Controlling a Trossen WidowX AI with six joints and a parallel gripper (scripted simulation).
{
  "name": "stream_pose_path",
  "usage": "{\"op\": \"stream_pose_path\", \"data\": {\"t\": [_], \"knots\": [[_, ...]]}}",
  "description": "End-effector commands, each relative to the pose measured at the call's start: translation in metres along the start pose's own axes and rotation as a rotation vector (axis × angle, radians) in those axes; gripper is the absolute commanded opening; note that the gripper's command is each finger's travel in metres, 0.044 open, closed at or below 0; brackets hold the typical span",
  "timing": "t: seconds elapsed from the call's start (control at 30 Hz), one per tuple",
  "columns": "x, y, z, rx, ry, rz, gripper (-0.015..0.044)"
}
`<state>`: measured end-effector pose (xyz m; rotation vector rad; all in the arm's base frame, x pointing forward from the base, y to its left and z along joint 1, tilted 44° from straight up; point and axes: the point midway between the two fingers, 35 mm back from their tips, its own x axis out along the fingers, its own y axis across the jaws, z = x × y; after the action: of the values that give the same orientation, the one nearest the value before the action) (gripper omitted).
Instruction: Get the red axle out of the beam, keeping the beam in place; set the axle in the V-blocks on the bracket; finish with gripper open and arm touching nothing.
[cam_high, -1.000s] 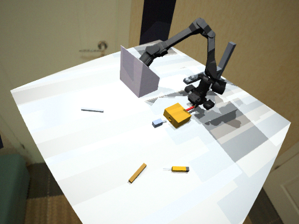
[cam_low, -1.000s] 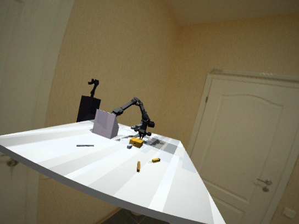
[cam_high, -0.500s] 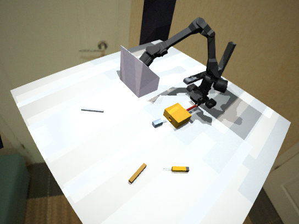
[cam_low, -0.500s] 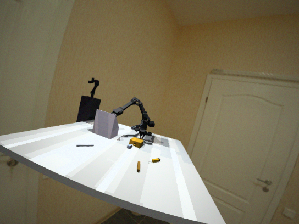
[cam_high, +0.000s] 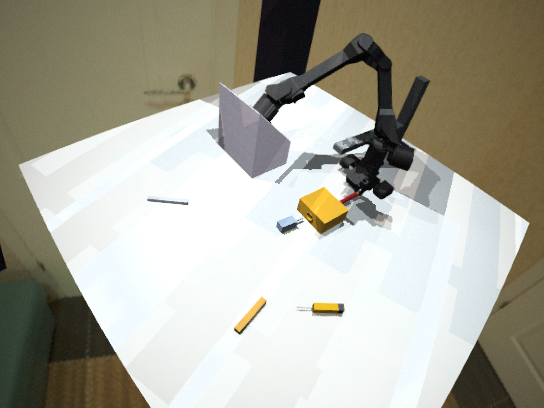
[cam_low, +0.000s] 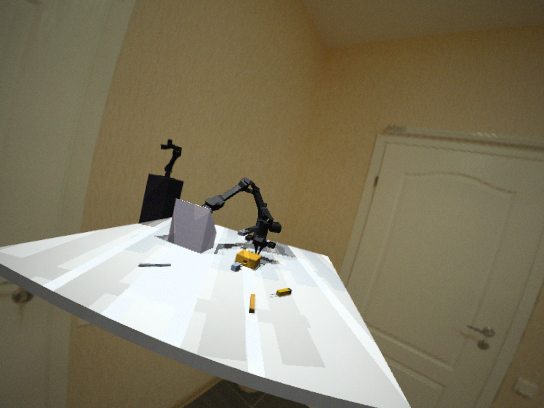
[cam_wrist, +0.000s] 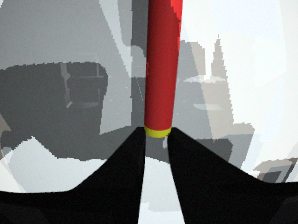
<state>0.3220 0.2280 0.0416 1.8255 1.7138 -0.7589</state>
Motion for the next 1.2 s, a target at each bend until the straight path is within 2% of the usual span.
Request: {"op": "stream_pose_path", "data": {"t": [0.0, 0.3, 0.47, 1.17], "knots": [[0.000, 0.000, 0.000, 0.000, 0.000, 0.001, 0.0079], [0.000, 0.000, 0.000, 0.000, 0.000, 0.001, 0.0315], [-0.014, 0.000, 0.000, 0.004, -0.006, 0.002, 0.0440], [-0.055, 0.001, 0.009, 0.003, -0.009, 0.002, 0.0440]]}}
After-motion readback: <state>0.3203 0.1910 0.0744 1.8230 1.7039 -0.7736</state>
